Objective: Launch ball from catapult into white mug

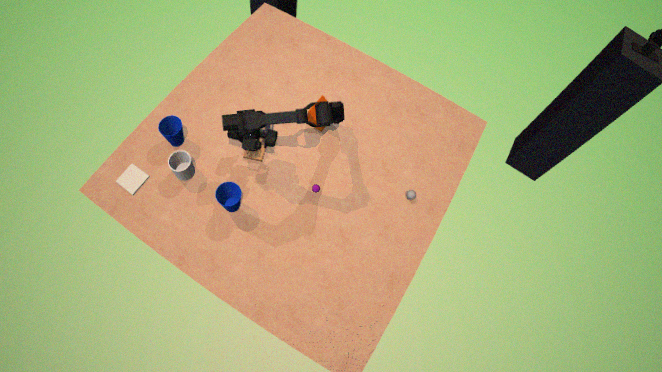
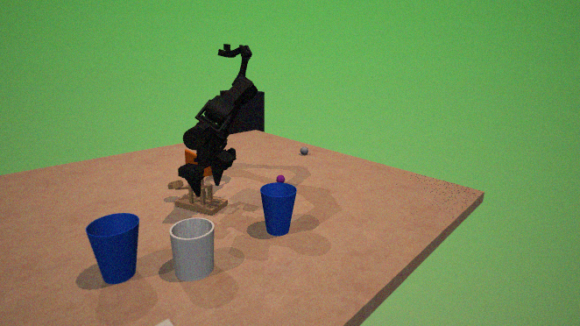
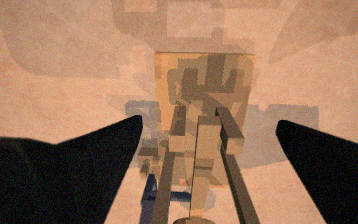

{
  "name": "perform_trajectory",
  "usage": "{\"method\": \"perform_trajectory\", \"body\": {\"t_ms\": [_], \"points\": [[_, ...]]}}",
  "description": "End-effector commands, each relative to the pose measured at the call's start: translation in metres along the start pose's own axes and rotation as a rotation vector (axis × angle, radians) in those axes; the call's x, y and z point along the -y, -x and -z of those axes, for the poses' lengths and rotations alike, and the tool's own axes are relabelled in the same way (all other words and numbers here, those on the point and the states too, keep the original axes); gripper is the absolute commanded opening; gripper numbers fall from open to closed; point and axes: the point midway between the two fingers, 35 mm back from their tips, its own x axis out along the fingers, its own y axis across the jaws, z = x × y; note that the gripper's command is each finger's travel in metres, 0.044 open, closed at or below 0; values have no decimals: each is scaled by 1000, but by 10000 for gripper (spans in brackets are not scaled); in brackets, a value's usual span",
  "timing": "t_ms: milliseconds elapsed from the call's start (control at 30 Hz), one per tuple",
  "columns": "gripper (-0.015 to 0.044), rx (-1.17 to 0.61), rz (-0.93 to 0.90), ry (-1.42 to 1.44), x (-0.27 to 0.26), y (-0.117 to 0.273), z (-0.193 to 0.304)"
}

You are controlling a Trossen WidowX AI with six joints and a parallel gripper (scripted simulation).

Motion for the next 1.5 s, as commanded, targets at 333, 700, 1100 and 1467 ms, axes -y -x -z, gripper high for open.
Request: {"method": "perform_trajectory", "body": {"t_ms": [333, 700, 1100, 1467], "points": [[440, 2, -8, -7, -2, -25, 1], [256, -1, -3, 1, -2, -22, 0], [59, -1, -2, 0, -1, -11, 0], [0, -2, -3, -118, -1, 27, 1]]}}
